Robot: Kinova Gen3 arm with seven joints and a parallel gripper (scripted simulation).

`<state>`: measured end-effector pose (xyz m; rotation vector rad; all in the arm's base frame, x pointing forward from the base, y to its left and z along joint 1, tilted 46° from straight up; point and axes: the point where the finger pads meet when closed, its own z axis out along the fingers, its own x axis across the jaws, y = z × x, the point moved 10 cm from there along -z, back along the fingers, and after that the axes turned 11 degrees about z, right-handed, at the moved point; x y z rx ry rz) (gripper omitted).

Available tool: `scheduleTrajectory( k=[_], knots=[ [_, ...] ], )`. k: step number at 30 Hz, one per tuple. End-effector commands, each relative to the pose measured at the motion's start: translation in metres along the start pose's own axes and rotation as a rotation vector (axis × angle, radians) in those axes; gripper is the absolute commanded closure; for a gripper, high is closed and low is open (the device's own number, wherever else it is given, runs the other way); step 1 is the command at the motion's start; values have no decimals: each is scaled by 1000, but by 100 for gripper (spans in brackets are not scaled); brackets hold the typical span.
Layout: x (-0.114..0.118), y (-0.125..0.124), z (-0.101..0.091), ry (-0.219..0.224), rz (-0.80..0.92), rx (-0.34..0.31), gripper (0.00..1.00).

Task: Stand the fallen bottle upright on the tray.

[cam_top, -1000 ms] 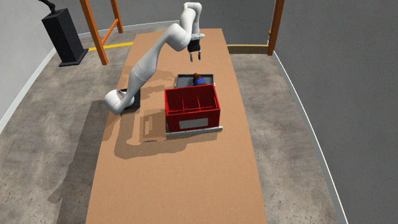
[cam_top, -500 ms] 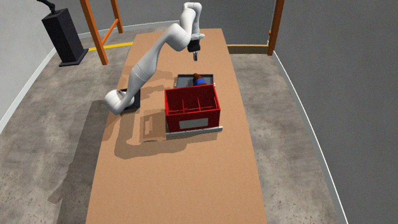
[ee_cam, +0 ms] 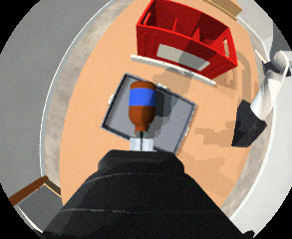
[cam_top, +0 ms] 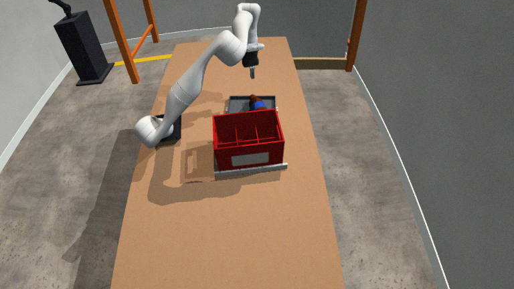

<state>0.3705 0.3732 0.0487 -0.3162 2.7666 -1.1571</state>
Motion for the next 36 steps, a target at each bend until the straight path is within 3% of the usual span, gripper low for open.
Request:
scheduleTrajectory(
  k=[1,13,14,36],
  knots=[
    [0,0,-1,-2,0,-2,100],
    [0,0,-1,-2,0,-2,100],
    [0,0,-1,-2,0,-2,0],
    [0,0,-1,-2,0,-2,0]
  ],
)
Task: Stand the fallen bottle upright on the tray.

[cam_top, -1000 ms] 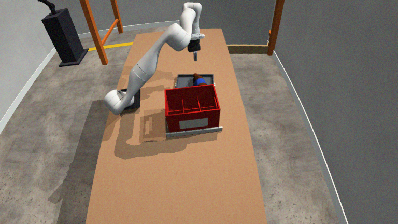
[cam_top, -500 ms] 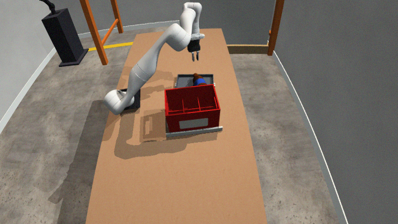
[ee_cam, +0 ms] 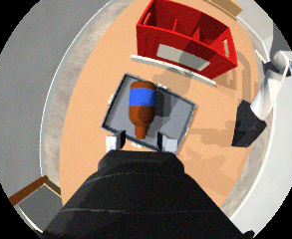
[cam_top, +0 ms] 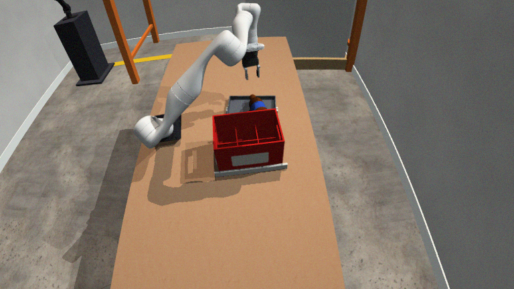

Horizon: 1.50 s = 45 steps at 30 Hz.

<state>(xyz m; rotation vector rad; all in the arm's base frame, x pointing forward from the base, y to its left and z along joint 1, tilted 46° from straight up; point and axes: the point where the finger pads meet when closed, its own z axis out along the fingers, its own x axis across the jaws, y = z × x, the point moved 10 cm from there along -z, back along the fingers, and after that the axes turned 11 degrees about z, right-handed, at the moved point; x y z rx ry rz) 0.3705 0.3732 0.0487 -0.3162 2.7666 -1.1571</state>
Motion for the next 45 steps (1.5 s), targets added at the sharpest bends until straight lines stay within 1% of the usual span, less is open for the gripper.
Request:
scheduleTrajectory(
  k=[1,15,24,30,36,38,45],
  knots=[
    [0,0,-1,-2,0,-2,0],
    [0,0,-1,-2,0,-2,0],
    [0,0,4,-2,0,-2,0],
    [0,0,14,-2,0,-2,0],
    [0,0,30,-2,0,-2,0],
    [0,0,30,-2,0,-2,0],
    [0,0,54,-2,0,-2,0]
  ],
)
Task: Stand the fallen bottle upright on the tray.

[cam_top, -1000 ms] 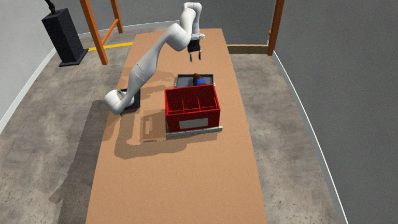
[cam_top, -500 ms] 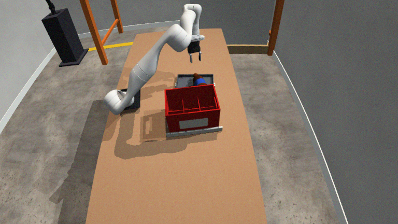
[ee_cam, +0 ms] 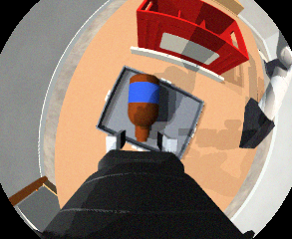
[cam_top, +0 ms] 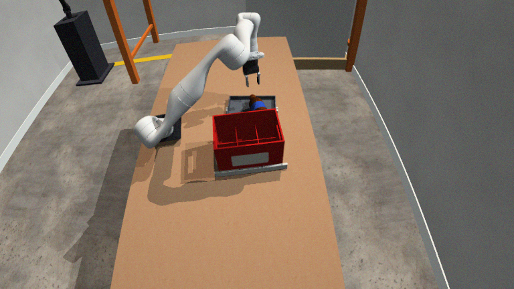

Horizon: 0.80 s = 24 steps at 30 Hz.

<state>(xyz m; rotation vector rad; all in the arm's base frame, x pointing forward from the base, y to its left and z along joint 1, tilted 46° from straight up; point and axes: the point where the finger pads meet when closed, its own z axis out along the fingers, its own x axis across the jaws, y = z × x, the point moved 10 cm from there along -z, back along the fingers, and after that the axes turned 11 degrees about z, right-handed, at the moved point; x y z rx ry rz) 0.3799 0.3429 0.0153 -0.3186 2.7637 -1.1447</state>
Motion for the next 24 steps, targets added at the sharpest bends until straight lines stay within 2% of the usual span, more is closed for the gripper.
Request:
scheduleTrajectory(
  k=[1,8,24],
  knots=[
    [0,-2,12,6,-1,5,0],
    [1,-2,37,6,-1,5,0],
    [1,-2,67,6,-1,5,0]
  ],
)
